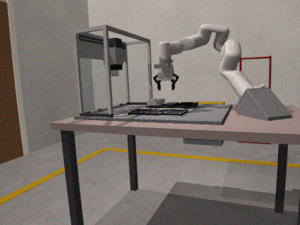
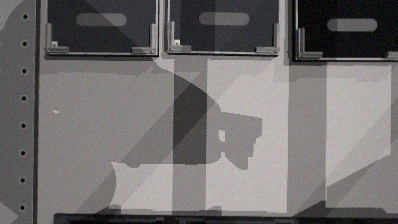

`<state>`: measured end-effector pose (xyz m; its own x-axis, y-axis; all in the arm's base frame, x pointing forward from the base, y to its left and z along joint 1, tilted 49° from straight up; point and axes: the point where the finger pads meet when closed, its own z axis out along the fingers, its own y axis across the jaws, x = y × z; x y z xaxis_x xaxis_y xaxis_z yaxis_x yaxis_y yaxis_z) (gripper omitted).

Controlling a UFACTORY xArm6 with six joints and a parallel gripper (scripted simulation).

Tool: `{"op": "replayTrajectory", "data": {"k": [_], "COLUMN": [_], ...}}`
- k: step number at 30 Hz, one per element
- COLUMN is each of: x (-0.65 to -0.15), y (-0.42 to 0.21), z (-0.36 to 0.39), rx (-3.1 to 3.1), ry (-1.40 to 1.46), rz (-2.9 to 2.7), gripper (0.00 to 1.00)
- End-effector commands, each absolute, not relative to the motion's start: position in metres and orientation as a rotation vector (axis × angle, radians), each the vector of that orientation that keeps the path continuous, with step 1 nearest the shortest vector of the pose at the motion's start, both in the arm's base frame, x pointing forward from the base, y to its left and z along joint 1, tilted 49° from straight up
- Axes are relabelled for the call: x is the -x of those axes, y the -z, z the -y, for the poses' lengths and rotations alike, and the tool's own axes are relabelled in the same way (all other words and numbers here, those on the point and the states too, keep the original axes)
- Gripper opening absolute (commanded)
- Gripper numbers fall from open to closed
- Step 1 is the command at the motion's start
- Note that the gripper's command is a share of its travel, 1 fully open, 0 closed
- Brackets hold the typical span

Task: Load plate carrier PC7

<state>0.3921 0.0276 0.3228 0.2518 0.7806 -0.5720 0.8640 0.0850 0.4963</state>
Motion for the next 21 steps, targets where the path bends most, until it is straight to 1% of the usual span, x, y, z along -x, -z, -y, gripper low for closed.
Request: {"op": "replayTrajectory", "data": {"k": [1, 8, 21], "x": [-0.392, -0.392, -0.375], "y": [-0.325, -0.325, -0.362], "z": [-0.029, -0.029, 0.022], "rx": [-1.696, -1.696, -1.695], "ry": [0.125, 0.125, 0.125], "rz": [-1.532, -1.532, -1.532], "gripper": [1.00, 1.00, 1.00]}}
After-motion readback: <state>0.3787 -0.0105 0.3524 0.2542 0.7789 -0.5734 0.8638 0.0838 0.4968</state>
